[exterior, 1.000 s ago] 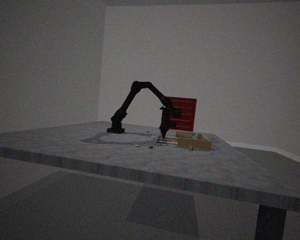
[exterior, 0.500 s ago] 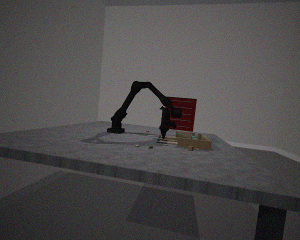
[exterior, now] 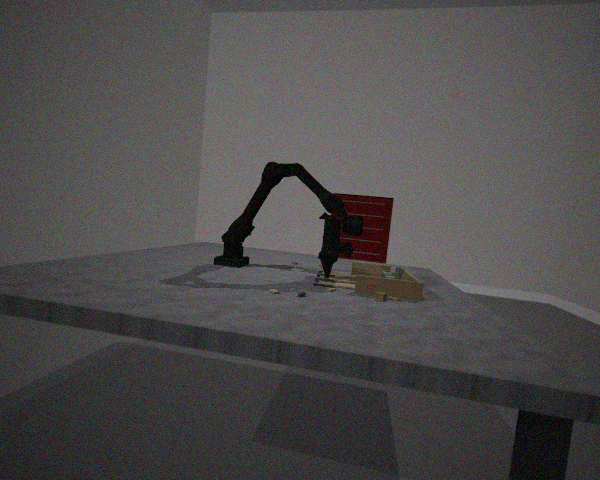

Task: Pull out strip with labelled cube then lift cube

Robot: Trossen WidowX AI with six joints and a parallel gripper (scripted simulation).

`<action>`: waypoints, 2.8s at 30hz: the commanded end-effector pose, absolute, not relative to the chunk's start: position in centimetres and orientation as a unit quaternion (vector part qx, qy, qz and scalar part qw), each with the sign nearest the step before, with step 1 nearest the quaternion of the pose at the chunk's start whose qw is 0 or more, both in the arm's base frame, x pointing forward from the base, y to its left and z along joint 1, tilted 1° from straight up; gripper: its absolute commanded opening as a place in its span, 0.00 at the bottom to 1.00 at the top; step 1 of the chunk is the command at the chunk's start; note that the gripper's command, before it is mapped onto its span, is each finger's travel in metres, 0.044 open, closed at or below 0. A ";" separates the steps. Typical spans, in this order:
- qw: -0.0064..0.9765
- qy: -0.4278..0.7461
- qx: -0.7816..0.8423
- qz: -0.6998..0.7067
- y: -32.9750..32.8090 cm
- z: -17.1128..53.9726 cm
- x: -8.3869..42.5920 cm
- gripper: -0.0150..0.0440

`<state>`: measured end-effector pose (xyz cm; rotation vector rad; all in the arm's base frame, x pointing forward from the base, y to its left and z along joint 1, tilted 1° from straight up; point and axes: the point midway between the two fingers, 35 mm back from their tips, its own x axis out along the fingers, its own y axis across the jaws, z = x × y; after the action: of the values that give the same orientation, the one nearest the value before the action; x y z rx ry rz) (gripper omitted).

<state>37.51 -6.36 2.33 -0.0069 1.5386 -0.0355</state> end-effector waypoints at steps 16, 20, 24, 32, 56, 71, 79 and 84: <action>0.719 0.695 -0.004 -0.012 -6.3 2.0 37.6 0.25; 0.718 0.696 -0.004 -0.012 -6.3 2.0 37.3 0.25; 0.718 0.696 -0.004 -0.012 -6.4 1.9 36.6 0.25; 0.718 0.696 -0.004 -0.012 -6.4 1.8 35.4 0.25; 0.717 0.697 -0.004 -0.012 -6.5 1.5 31.7 0.25; 0.716 0.698 -0.004 -0.012 -6.5 1.4 29.4 0.25; 0.716 0.698 -0.004 -0.012 -6.5 1.3 28.2 0.25; 0.716 0.698 -0.004 -0.012 -6.5 1.3 27.4 0.25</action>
<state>28.54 -6.55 1.90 -0.0115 1.5192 -0.0340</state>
